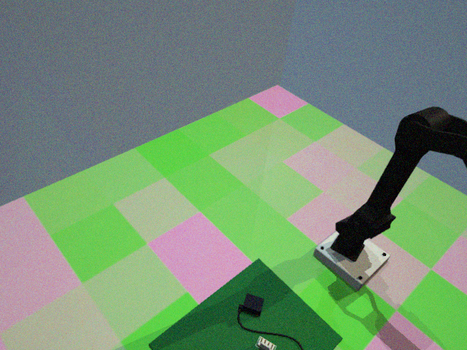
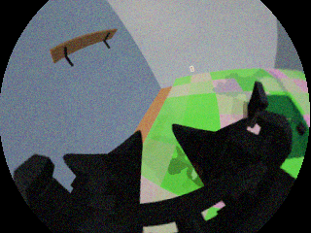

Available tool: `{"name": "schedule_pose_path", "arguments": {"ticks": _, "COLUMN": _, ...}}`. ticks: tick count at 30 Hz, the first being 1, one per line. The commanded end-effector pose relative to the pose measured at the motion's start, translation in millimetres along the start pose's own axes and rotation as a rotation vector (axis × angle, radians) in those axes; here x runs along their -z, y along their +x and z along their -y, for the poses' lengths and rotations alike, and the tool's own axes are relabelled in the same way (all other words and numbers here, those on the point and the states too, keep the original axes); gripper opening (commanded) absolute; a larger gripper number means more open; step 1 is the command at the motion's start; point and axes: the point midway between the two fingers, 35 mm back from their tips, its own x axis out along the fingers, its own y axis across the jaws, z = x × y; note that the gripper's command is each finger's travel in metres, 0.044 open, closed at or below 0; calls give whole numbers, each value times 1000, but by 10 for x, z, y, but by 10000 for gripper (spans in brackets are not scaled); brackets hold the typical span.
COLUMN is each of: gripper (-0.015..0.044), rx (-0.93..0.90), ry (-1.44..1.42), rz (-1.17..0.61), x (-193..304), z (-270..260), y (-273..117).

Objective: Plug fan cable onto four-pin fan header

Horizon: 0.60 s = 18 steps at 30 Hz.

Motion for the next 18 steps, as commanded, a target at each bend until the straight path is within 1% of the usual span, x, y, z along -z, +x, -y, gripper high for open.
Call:
{"name": "schedule_pose_path", "arguments": {"ticks": 1, "gripper": 210, "rx": 151, "ry": 31, "rz": -27, "x": -330, "z": 613, "y": 242}}
{"name": "schedule_pose_path", "arguments": {"ticks": 5, "gripper": 210, "rx": 283, "ry": 59, "rz": -90, "x": -533, "z": 1252, "y": 313}}
{"name": "schedule_pose_path", "arguments": {"ticks": 9, "gripper": 210, "rx": 365, "ry": 92, "rz": -135, "x": -638, "z": 1651, "y": 306}}
{"name": "schedule_pose_path", "arguments": {"ticks": 11, "gripper": 210, "rx": 429, "ry": 131, "rz": -164, "x": -717, "z": 1937, "y": 292}}
{"name": "schedule_pose_path", "arguments": {"ticks": 14, "gripper": 210, "rx": 520, "ry": 215, "rz": -186, "x": -876, "z": 2376, "y": 205}}
{"name": "schedule_pose_path", "arguments": {"ticks": 18, "gripper": 210, "rx": 649, "ry": 337, "rz": -248, "x": -947, "z": 2966, "y": 16}}
